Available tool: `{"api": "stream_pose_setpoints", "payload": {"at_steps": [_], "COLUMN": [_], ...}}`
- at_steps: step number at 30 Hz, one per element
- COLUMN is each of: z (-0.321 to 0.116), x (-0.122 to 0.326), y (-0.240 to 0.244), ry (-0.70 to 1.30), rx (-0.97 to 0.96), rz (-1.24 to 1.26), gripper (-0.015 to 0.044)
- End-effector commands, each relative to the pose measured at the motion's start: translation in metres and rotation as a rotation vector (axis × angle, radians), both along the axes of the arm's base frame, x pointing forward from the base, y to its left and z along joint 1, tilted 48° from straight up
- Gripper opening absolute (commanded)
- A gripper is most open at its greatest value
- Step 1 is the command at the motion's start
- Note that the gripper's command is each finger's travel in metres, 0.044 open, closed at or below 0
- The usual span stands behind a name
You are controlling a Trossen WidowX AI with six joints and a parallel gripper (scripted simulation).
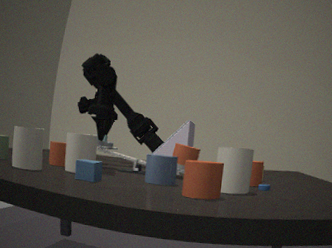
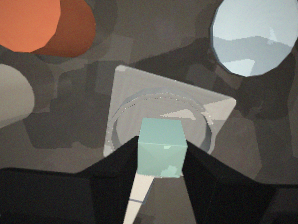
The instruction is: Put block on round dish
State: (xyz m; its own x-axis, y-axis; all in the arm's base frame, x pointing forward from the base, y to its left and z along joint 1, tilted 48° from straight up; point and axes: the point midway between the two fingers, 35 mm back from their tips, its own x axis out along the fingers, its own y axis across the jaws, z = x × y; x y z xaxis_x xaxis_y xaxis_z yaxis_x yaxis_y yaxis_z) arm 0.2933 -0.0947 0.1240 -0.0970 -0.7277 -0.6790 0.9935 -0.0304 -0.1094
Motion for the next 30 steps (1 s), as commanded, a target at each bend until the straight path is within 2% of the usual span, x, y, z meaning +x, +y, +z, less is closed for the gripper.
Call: {"api": "stream_pose_setpoints", "payload": {"at_steps": [1,13,17,30], "z": [0.007,0.061,0.064,0.077], "x": [0.002,0.006,0.006,-0.039], "y": [0.007,0.065,0.068,-0.015], "ry": [0.0,-0.005,-0.005,-0.024], "rx": [0.0,0.021,0.022,0.03], "rz": [0.017,0.135,0.141,0.069], "gripper": [0.0,0.0,0.0,0.0]}}
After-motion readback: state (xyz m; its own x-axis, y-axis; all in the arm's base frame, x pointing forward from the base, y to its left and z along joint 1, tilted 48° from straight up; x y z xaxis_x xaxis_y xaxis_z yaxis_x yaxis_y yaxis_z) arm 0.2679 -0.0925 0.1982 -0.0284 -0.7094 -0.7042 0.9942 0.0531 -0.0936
